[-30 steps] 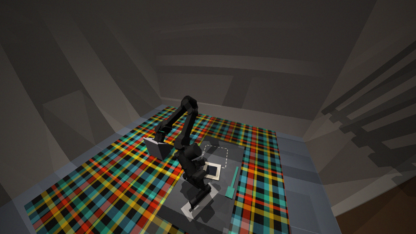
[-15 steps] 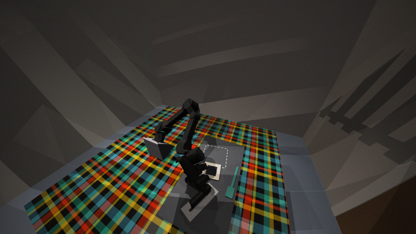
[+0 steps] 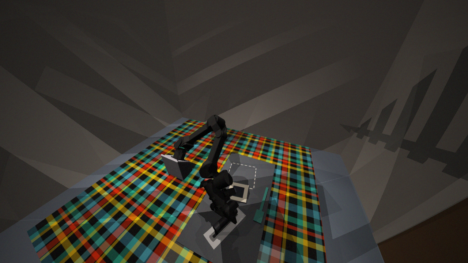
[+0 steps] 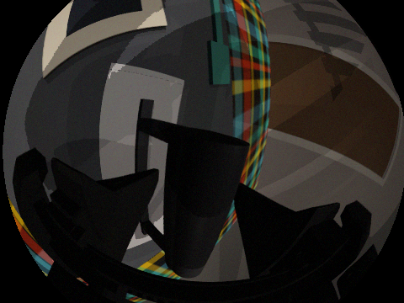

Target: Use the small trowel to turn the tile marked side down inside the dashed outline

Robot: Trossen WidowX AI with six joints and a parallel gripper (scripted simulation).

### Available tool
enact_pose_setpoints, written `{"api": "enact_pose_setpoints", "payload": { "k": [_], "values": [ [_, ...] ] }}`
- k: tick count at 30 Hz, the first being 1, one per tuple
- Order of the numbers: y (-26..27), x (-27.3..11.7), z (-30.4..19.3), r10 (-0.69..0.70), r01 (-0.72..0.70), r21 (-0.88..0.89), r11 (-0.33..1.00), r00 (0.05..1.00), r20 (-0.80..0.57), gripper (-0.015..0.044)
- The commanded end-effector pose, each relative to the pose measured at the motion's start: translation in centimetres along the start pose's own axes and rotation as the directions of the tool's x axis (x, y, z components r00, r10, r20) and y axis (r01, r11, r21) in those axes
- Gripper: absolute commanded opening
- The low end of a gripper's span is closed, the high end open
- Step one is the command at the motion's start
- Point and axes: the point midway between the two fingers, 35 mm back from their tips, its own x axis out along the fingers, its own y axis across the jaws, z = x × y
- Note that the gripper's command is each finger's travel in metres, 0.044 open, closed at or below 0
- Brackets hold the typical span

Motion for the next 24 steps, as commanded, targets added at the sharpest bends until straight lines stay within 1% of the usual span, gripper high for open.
{"api": "enact_pose_setpoints", "payload": {
  "k": [1,5,24],
  "values": [
    [0.03,0.32,0.08,-0.001,0.001,-0.001,1.0,1.0,0.001,0.0247],
    [0.03,0.32,0.08,-0.001,0.001,-0.001,1.0,1.0,0.001,0.0143],
    [0.03,0.32,0.08,-0.001,0.001,-0.001,1.0,1.0,0.001,0.0016]
  ]
}}
